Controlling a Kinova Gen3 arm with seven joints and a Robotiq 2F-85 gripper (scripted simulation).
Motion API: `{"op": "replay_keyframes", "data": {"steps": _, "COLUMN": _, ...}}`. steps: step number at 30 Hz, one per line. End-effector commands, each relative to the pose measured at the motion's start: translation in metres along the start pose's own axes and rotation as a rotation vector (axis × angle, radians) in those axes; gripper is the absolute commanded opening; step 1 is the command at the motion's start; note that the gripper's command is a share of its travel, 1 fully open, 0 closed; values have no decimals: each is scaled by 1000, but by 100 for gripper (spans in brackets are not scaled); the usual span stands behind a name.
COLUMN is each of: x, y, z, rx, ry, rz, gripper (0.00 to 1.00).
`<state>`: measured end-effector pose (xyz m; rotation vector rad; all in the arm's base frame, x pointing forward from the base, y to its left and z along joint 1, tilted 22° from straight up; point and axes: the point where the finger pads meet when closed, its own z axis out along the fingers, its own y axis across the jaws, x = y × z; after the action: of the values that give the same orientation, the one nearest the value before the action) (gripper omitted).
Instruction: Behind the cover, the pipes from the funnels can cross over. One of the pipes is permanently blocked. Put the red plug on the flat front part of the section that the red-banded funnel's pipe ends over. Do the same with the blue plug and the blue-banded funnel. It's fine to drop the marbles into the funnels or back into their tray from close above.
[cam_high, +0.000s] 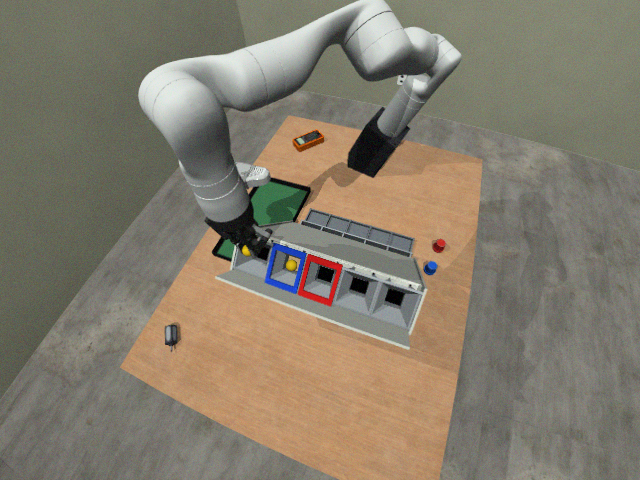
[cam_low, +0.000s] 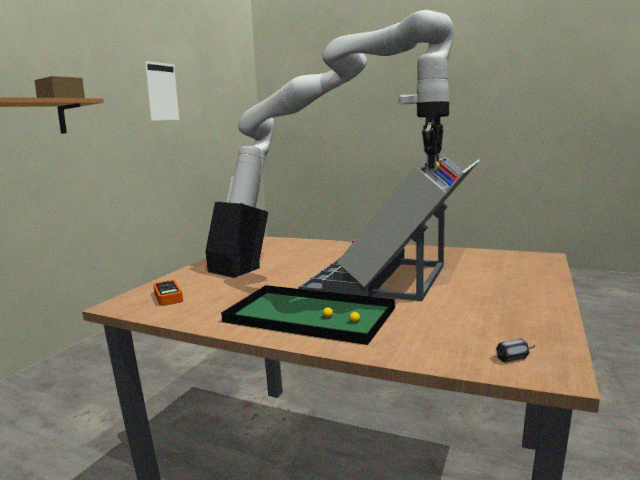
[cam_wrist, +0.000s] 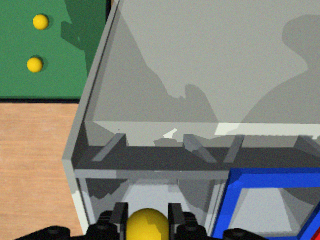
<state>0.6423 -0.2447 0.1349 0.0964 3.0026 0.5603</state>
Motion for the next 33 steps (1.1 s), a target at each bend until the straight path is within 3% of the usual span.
{"op": "replay_keyframes", "data": {"steps": 1, "x": 0, "y": 0, "z": 0, "rx": 1, "ry": -3, "rz": 0, "gripper": 0}}
{"op": "replay_keyframes", "data": {"steps": 8, "x": 0, "y": 0, "z": 0, "rx": 1, "ry": -3, "rz": 0, "gripper": 0}}
{"op": "replay_keyframes", "data": {"steps": 9, "x": 0, "y": 0, "z": 0, "rx": 1, "ry": -3, "rz": 1, "gripper": 100}}
{"op": "replay_keyframes", "data": {"steps": 33, "x": 0, "y": 0, "z": 0, "rx": 1, "ry": -3, "rz": 1, "gripper": 100}}
